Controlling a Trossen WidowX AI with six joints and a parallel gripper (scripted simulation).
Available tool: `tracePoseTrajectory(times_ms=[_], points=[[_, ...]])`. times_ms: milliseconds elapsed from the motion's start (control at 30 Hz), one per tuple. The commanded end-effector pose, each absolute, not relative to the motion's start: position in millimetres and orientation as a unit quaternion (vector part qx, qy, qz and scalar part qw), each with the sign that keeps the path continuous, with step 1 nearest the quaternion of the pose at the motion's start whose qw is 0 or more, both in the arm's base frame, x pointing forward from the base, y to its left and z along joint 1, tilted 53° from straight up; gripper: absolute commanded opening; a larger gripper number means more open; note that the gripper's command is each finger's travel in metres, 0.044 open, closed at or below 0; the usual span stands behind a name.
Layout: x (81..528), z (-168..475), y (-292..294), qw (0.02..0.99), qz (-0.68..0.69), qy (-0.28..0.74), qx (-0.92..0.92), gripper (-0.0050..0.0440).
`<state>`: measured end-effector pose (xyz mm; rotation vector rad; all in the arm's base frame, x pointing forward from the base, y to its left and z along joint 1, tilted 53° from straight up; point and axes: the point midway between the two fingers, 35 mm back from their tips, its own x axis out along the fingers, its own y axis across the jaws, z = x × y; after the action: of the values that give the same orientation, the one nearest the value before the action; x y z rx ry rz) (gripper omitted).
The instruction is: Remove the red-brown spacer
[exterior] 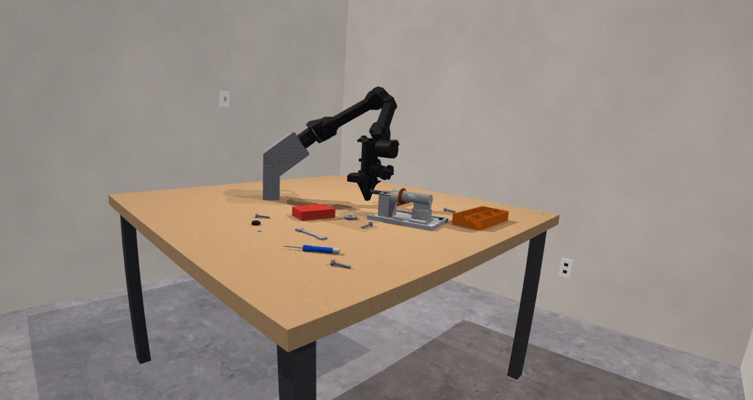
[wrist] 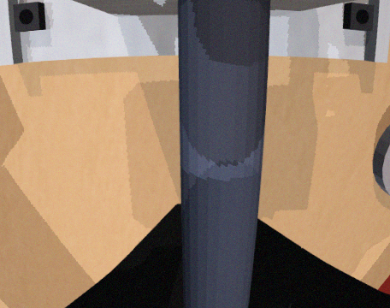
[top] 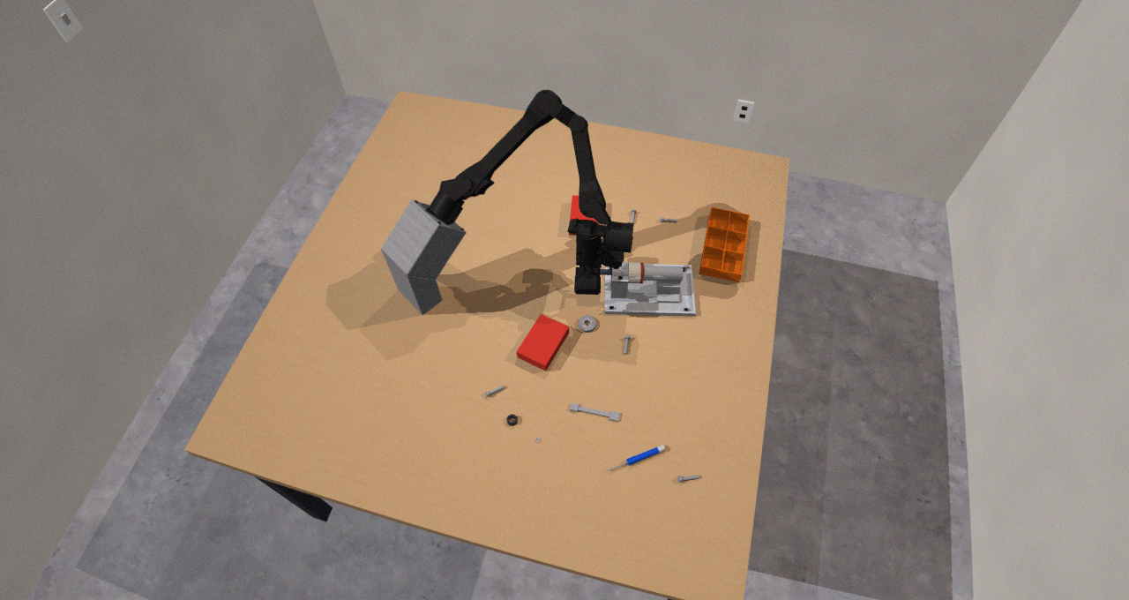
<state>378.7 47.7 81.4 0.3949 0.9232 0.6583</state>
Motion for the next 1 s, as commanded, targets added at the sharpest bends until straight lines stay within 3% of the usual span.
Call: tracePoseTrajectory(times_ms=[0, 967], points=[[377.1, 80.8, 48.0, 0.824, 0.311, 0.435, 0.185, 0.0], [374.5, 79.0, 48.1, 0.824, 0.311, 0.435, 0.185, 0.0]])
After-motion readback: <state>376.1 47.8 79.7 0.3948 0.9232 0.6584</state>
